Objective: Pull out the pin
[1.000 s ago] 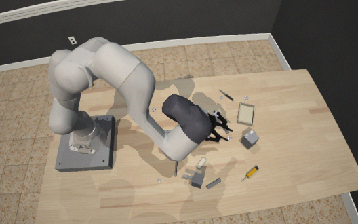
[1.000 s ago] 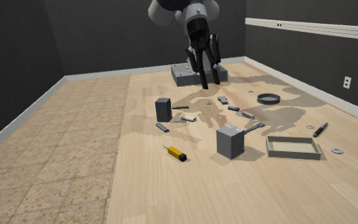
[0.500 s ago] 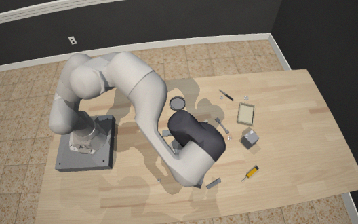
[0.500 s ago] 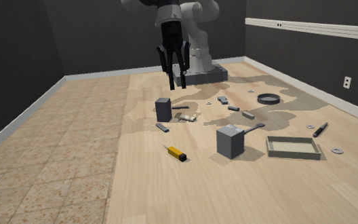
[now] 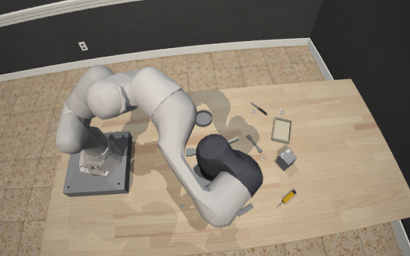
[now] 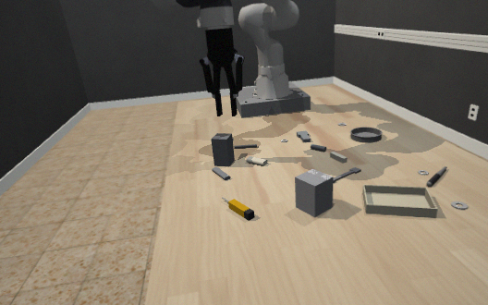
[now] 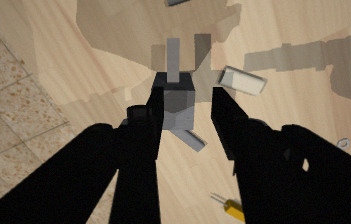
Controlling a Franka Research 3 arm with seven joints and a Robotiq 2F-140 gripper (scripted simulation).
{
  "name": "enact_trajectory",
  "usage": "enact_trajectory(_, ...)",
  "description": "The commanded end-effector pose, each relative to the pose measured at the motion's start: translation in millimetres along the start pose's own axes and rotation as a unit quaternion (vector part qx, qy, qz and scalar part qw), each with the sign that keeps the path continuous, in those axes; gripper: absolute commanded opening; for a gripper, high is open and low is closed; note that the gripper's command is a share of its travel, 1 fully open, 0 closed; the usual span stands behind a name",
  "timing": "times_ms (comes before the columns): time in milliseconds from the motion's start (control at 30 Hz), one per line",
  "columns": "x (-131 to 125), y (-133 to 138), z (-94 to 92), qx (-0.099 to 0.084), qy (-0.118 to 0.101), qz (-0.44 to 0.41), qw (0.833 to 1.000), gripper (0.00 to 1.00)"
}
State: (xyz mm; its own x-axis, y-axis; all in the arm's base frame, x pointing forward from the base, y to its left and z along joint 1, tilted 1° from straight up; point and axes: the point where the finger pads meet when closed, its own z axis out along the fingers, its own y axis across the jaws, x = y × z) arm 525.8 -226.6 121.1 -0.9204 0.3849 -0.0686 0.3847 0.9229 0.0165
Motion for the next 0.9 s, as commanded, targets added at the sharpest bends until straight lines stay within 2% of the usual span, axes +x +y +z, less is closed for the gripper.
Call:
enact_trajectory(0, 13.9, -7.2, -3.7, 0.005, 0.024, 0.001, 1.000, 0.34)
enact_trajectory(500, 17.0, -11.4, -4.5, 0.009, 0.030, 0.000, 1.000, 0.34)
enact_trajectory(667, 34.8, 12.5, 7.9, 0.004, 0.060, -0.032, 0.998, 0.34)
enact_trajectory(867, 38.2, 17.8, 10.4, 0.003, 0.066, -0.039, 0.997, 0.34)
